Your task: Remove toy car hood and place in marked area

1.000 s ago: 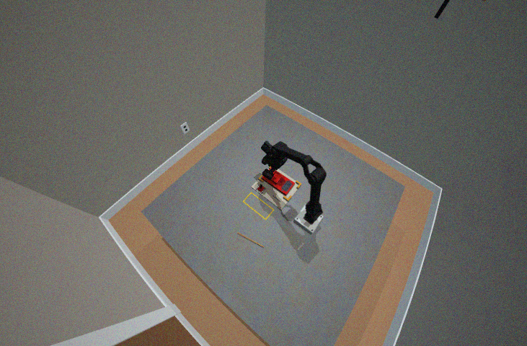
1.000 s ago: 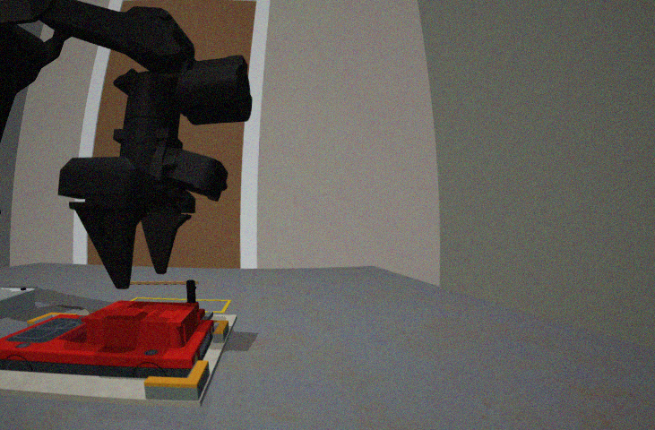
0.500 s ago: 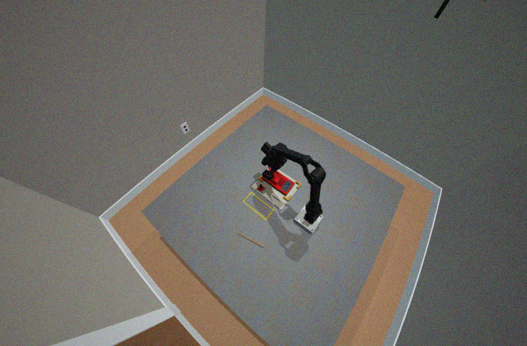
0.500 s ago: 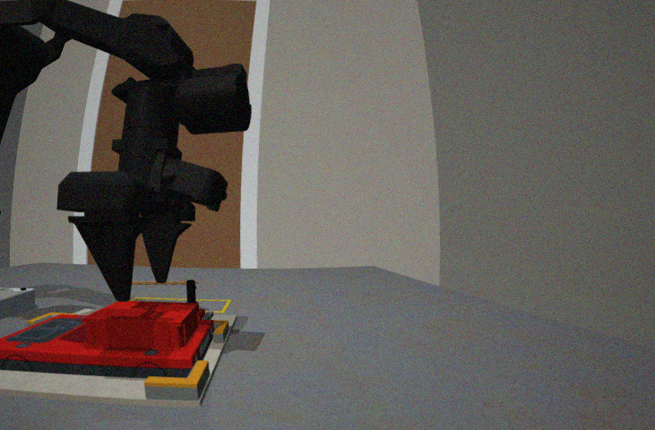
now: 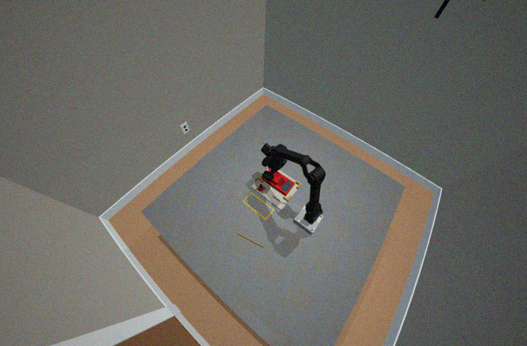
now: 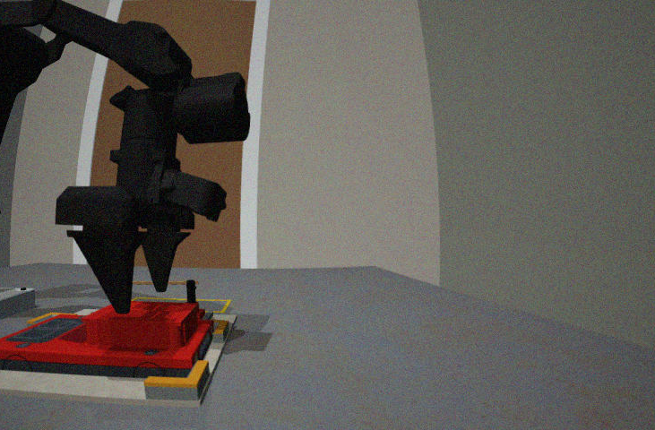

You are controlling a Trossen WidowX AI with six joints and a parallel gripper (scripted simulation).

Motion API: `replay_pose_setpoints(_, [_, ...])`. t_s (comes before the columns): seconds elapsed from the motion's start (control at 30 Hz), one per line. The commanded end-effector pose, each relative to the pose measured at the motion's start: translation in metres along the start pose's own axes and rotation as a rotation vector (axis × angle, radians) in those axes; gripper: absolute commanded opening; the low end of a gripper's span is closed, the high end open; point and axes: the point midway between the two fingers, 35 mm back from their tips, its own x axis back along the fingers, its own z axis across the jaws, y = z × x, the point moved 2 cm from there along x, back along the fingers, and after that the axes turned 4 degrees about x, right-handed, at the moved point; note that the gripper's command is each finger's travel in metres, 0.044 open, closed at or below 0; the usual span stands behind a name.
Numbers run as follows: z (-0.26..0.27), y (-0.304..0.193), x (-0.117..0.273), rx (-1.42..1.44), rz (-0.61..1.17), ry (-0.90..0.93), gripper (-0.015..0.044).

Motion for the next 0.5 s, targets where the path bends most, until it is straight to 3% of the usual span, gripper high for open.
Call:
replay_pose_setpoints(0.0, [0.0005, -0.0002, -0.004, 0.004, 0.002, 0.004, 0.044])
replay_pose_setpoints(0.47, [0.0005, -0.0004, -0.0103, 0.004, 0.002, 0.004, 0.044])
